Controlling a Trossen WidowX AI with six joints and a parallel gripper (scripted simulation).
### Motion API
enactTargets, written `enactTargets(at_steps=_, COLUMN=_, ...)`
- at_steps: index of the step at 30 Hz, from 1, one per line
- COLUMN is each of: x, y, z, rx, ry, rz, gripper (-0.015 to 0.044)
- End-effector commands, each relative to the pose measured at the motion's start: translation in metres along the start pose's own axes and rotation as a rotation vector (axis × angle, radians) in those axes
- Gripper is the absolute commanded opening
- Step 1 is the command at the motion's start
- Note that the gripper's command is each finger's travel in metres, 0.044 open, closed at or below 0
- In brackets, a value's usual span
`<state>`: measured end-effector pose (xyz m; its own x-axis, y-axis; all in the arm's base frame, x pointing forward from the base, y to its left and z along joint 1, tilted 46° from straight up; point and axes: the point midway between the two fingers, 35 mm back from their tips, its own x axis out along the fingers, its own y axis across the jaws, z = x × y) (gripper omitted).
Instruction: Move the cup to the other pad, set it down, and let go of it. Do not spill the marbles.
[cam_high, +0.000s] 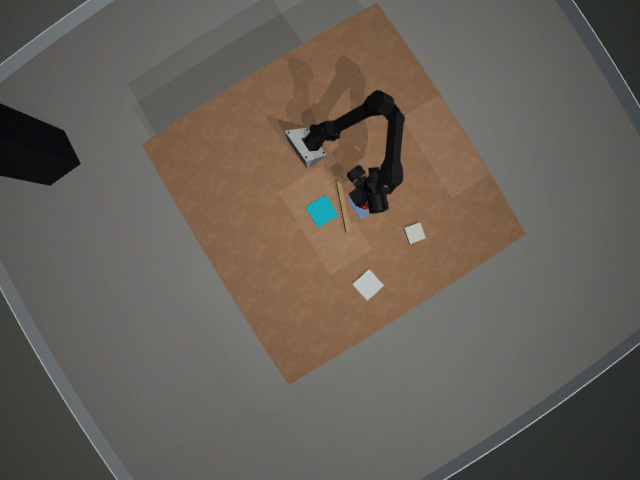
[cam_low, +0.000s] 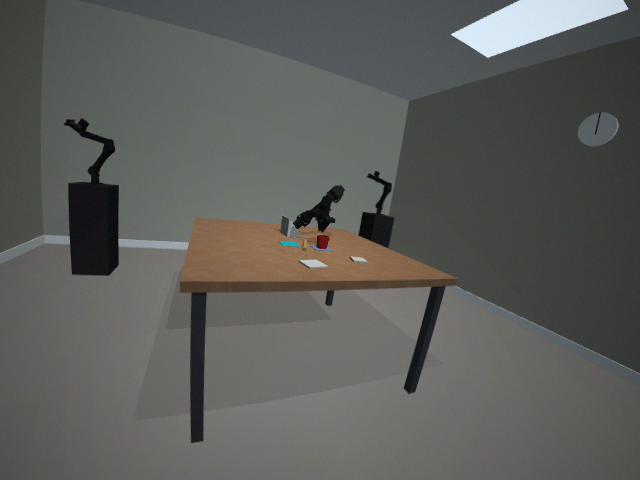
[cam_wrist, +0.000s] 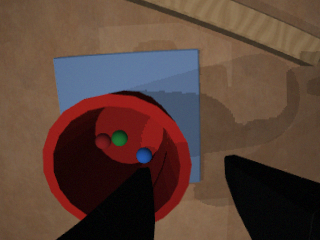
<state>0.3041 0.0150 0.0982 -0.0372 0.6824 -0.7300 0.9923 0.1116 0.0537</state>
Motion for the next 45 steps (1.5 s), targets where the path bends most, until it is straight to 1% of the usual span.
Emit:
enactTargets(at_steps=1, x=-0.004, y=0.001, z=-0.004, rx=0.085, ry=0.047, rz=-0.01, gripper=0.0148)
enactTargets(at_steps=9, x=0.0, y=0.002, z=-0.004, rx=0.085, ry=0.046, rz=-0.01, gripper=0.0148)
enactTargets(at_steps=45, x=0.058, y=0.001, z=-0.007, rx=0.084, ry=0.049, rz=-0.009, gripper=0.0148)
